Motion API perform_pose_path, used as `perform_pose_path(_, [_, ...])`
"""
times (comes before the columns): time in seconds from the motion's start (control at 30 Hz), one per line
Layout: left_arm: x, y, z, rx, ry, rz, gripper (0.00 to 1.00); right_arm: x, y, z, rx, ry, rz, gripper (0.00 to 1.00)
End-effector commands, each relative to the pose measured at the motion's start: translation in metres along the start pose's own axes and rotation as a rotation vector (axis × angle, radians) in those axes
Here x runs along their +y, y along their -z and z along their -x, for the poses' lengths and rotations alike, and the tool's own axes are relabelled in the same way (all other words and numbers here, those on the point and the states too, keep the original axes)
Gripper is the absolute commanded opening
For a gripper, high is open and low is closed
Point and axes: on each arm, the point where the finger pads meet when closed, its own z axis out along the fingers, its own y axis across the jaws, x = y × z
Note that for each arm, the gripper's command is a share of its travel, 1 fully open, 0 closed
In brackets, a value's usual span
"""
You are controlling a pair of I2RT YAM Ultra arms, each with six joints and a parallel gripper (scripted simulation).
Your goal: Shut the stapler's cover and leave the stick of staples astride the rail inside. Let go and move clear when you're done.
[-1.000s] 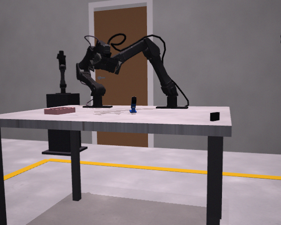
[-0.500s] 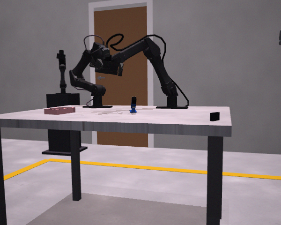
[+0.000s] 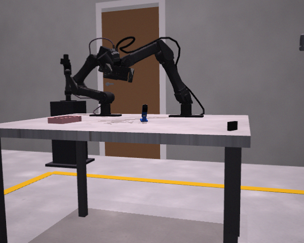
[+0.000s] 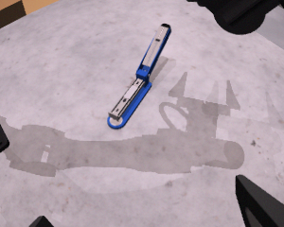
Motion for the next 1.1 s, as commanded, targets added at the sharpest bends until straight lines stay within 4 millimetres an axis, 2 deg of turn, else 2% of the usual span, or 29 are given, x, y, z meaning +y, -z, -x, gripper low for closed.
perform_pose_path(0.0, [0.01,0.013,-0.005,0.089,-0.012,0.011,1.0,0.003,-0.001,0.001,-0.027,0.02,0.028,1.0])
perform_pose_path(0.03, [0.01,0.013,-0.005,0.089,-0.012,0.011,1.0,0.003,-0.001,0.001,-0.027,0.02,0.028,1.0])
perform_pose_path(0.1, [0.023,0.022,-0.02,0.183,-0.024,0.01,1.0,0.01,-0.001,0.003,-0.037,0.039,0.073,1.0])
perform_pose_path(0.2, [0.037,0.046,-0.027,0.327,0.041,-0.013,1.0,0.016,0.0,0.004,-0.047,0.056,0.112,1.0])
perform_pose_path(0.5, [0.084,0.084,-0.057,0.591,-0.018,-0.016,1.0,0.018,0.0,0.005,-0.049,0.059,0.12,1.0])
perform_pose_path(0.6, [0.088,0.09,-0.06,0.624,-0.021,-0.023,1.0,0.018,0.0,0.005,-0.049,0.059,0.12,1.0])
perform_pose_path(0.83, [0.132,0.137,-0.09,0.925,-0.032,-0.063,1.0,0.018,0.0,0.005,-0.049,0.059,0.12,1.0])
perform_pose_path(1.07, [0.165,0.153,-0.103,1.054,-0.042,-0.068,1.0,0.018,0.0,0.005,-0.049,0.059,0.12,1.0])
